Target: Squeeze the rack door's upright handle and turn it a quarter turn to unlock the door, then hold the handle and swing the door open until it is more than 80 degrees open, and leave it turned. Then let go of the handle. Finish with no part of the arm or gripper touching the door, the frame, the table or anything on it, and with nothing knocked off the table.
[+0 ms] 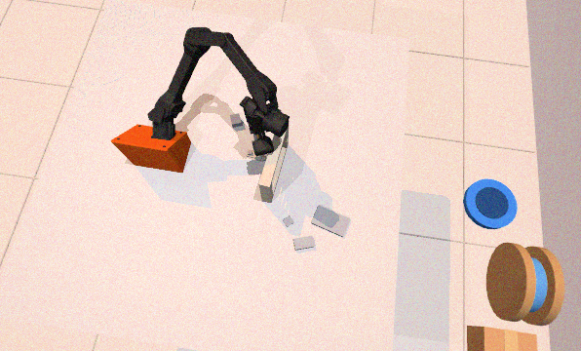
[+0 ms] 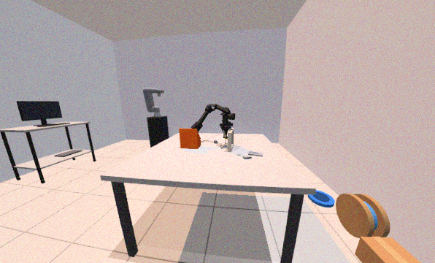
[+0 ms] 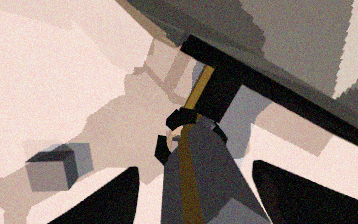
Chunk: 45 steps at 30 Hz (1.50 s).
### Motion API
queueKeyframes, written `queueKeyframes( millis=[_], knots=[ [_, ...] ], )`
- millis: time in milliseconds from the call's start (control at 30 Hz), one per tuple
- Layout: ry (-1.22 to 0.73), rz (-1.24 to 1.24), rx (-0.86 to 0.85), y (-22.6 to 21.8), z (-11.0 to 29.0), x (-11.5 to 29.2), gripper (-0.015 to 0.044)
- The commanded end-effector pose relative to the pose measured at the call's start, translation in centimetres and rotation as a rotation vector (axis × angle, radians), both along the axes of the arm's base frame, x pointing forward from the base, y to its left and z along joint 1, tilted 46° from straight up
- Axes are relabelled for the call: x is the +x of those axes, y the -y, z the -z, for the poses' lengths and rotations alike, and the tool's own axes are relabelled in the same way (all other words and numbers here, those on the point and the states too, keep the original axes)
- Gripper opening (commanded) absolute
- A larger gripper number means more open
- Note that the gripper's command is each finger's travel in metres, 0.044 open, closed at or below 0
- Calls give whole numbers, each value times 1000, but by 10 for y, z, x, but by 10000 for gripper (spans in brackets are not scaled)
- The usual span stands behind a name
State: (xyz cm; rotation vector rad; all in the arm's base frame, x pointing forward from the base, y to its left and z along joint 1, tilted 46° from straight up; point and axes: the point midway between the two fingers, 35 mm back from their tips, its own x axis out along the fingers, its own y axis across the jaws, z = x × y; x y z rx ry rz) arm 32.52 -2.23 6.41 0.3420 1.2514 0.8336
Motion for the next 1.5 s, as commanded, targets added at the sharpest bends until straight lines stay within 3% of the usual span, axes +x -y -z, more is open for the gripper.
queueKeyframes(
  millis=[0, 1333, 1467],
  knots=[
    [-145, 143, 17, 0, 0, 0, 287],
    [-1565, 1518, 170, 0, 0, 1, 287],
    [-1618, 1569, 176, 0, 0, 1, 287]
  ],
)
